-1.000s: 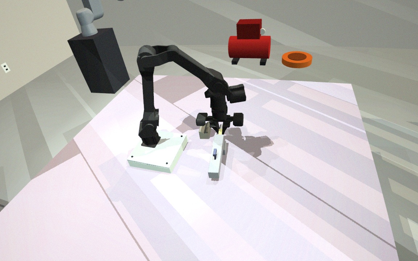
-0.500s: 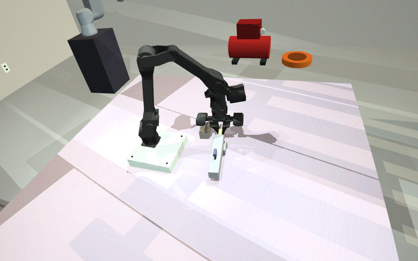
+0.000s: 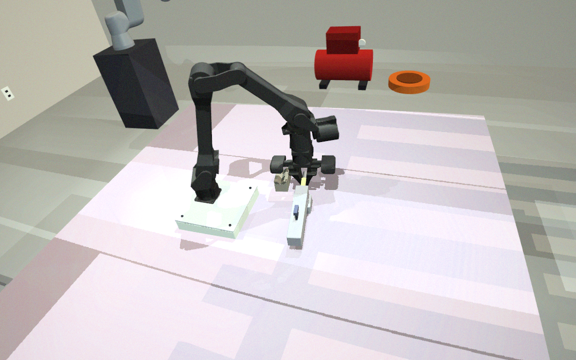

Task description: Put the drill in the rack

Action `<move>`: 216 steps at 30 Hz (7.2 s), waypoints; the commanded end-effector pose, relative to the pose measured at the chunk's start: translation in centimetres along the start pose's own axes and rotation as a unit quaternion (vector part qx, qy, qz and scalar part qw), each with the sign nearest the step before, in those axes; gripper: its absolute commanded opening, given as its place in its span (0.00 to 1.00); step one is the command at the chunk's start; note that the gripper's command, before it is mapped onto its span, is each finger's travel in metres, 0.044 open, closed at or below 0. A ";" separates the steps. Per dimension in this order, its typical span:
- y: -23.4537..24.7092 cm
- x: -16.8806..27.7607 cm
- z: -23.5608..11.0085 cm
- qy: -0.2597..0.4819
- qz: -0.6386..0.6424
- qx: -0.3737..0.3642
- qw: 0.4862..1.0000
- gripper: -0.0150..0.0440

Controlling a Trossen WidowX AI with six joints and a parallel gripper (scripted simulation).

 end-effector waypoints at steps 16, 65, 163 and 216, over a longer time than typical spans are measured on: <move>0.0 0.0 -0.2 0.001 0.002 0.003 1.000 0.25; 0.6 -3.2 -0.4 0.000 0.002 0.002 1.000 0.25; 2.0 -6.4 -2.3 -0.001 0.002 0.002 1.000 0.25; 2.0 -6.3 -3.3 -0.002 0.002 0.002 1.000 0.25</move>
Point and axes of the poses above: the point midway between the two fingers, 35 mm back from their tips, its own z axis out along the fingers, its own y axis across the jaws, x = y × z, the point moved 6 cm from there along -z, back along the fingers, and after that the axes turned 13 degrees about z, right-handed, at the moved point
